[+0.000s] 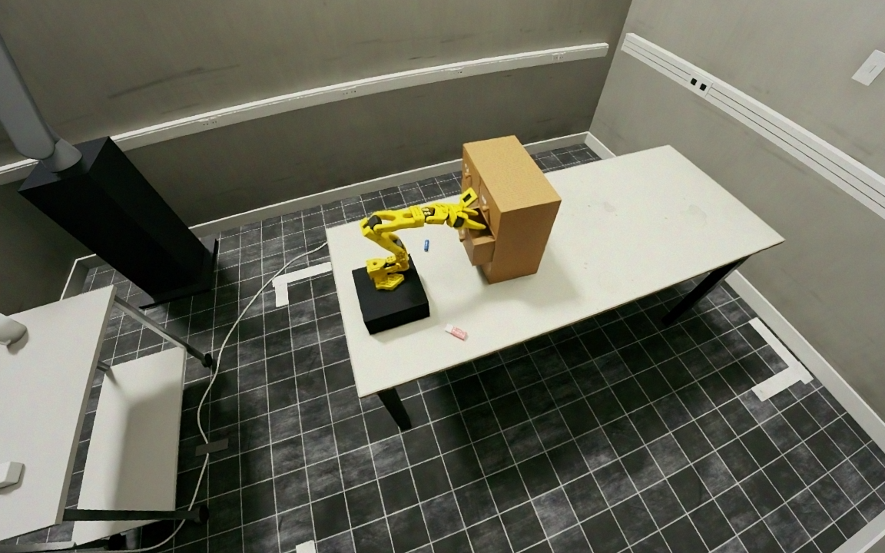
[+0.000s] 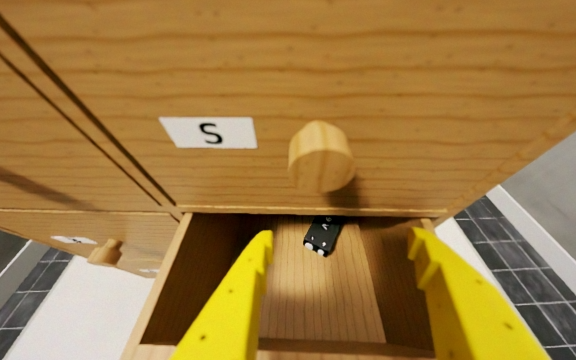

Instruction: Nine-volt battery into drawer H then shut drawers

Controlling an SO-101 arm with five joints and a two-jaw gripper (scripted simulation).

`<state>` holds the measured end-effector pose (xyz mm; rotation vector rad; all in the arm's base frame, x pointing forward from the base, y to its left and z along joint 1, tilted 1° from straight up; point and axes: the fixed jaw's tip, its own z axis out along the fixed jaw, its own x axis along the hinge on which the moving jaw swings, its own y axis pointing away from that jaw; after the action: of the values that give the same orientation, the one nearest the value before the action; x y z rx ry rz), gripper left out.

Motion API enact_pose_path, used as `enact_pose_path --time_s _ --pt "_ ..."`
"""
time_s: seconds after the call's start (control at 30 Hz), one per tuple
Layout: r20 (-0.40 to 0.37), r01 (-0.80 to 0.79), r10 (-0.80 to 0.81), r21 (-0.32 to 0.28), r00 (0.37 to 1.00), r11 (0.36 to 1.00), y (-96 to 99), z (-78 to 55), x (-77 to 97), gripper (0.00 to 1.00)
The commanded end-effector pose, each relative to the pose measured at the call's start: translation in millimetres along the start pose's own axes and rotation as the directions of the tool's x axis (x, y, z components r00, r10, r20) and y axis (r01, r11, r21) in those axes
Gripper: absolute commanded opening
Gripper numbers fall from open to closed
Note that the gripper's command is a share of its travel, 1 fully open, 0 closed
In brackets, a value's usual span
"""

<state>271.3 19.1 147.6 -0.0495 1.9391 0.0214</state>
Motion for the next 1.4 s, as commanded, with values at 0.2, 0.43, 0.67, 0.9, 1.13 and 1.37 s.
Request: enact_pose_path --time_s 0.2,0.43,0.67,0.9,1.13,1.37 --pt "0.015 0.006 -0.006 0.005 1.000 1.000 -1.4 -2.2 -4.9 0.34" --pt "0.015 0.006 -0.006 0.005 1.000 1.000 -1.4 -2.2 -4.9 0.34" --pt "0.015 0.007 -0.007 0.003 1.000 1.000 -0.9 -21.3 -4.9 0.34" --pt "0.015 0.008 -0.008 0.001 1.000 1.000 -0.4 -39.2 -1.8 0.34" --pt "0.015 0.009 -0.009 0.000 1.000 1.000 -0.1 -51.0 2.1 0.34" --pt "0.015 0.010 -0.010 -0.001 1.000 1.000 0.3 -61.8 7.1 0.34"
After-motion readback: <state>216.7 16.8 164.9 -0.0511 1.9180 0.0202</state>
